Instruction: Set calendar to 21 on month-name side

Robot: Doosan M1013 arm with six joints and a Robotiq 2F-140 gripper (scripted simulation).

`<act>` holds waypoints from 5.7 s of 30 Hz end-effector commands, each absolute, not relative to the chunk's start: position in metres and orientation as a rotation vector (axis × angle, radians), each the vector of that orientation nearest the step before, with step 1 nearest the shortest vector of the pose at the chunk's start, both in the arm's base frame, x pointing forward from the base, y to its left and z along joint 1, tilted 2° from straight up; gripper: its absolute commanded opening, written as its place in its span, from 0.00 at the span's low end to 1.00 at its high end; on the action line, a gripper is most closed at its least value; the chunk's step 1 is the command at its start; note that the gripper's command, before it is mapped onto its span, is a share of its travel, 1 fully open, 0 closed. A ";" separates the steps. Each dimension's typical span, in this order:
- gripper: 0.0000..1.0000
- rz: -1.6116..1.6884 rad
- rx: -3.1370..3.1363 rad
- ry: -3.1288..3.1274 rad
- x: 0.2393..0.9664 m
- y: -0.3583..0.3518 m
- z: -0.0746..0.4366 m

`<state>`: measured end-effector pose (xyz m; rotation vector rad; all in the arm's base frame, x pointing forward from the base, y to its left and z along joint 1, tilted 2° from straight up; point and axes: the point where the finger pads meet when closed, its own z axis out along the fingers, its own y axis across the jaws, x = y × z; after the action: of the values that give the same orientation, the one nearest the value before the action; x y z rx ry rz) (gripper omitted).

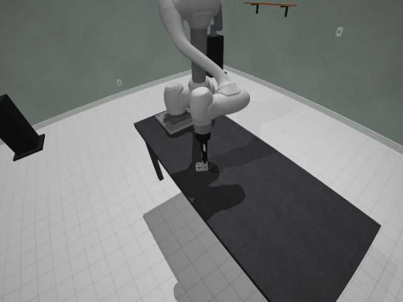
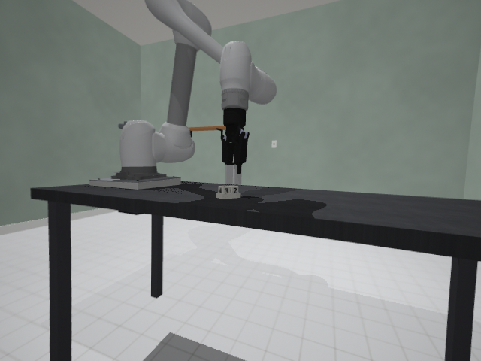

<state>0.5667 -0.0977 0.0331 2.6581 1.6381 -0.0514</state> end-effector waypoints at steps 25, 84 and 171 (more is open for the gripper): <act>0.35 -0.057 2.663 1.640 0.563 -0.097 0.008; 0.24 -0.057 2.663 1.640 0.563 -0.097 0.008; 0.24 -0.059 2.372 2.048 0.565 -0.094 0.107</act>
<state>0.5616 -0.0961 0.1032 2.5057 1.8789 -0.0708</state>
